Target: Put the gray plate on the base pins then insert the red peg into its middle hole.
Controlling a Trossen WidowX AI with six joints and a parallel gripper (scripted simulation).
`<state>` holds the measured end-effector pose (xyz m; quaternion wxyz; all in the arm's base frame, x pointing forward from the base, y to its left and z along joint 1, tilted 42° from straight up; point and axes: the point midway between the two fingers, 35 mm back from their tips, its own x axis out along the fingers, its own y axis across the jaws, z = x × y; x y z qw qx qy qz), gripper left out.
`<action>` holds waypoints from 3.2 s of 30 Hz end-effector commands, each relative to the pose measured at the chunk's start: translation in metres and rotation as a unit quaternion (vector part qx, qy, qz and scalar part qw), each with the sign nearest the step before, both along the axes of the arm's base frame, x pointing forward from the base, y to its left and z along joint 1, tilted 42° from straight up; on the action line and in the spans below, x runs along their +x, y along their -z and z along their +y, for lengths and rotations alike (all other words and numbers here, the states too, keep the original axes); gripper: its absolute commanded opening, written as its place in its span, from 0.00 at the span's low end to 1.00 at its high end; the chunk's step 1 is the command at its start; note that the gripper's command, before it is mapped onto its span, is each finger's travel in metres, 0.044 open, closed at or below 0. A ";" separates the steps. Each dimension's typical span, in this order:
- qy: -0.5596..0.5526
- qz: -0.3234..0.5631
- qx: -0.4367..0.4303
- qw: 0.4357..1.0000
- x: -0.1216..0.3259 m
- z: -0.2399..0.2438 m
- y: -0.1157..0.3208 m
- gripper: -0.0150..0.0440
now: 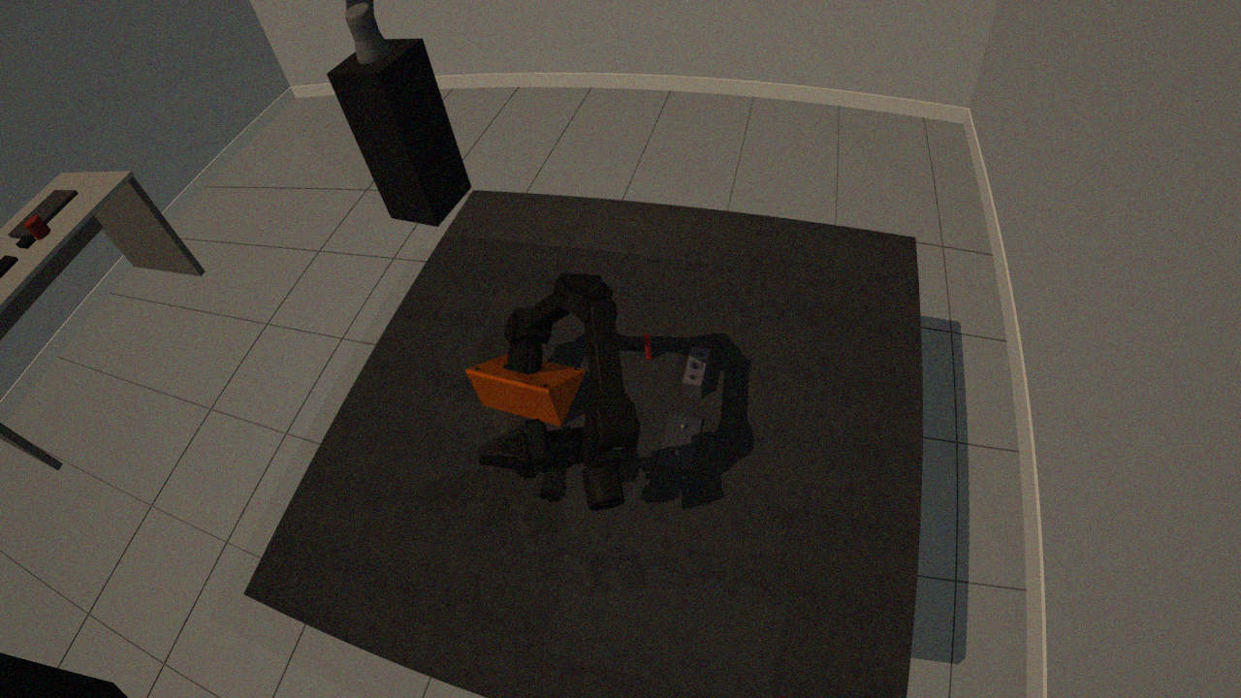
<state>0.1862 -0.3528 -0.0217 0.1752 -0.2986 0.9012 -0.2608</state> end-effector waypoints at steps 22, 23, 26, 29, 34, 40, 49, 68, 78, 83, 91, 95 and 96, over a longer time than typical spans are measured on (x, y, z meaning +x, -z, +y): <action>0.397 -0.475 0.012 0.785 0.119 0.211 -0.039 1.00; 0.420 -0.484 0.019 0.767 0.126 0.225 -0.044 1.00; 0.489 -0.499 0.046 0.714 0.142 0.267 -0.063 1.00; 0.557 -0.496 0.076 0.661 0.155 0.310 -0.086 1.00; 0.662 -0.451 0.129 0.584 0.161 0.381 -0.136 1.00; 0.709 -0.411 0.155 0.552 0.155 0.415 -0.165 1.00; 0.709 -0.411 0.156 0.552 0.155 0.432 -0.144 1.00; 0.709 -0.411 0.156 0.552 0.156 0.454 -0.117 1.00; 0.709 -0.411 0.156 0.552 0.155 0.465 -0.105 1.00; 0.709 -0.411 0.156 0.552 0.155 0.470 -0.099 1.00; 0.709 -0.410 0.157 0.552 0.154 0.479 -0.089 1.00; 0.709 -0.410 0.157 0.552 0.153 0.483 -0.084 1.00; 0.709 -0.410 0.157 0.552 0.153 0.484 -0.083 1.00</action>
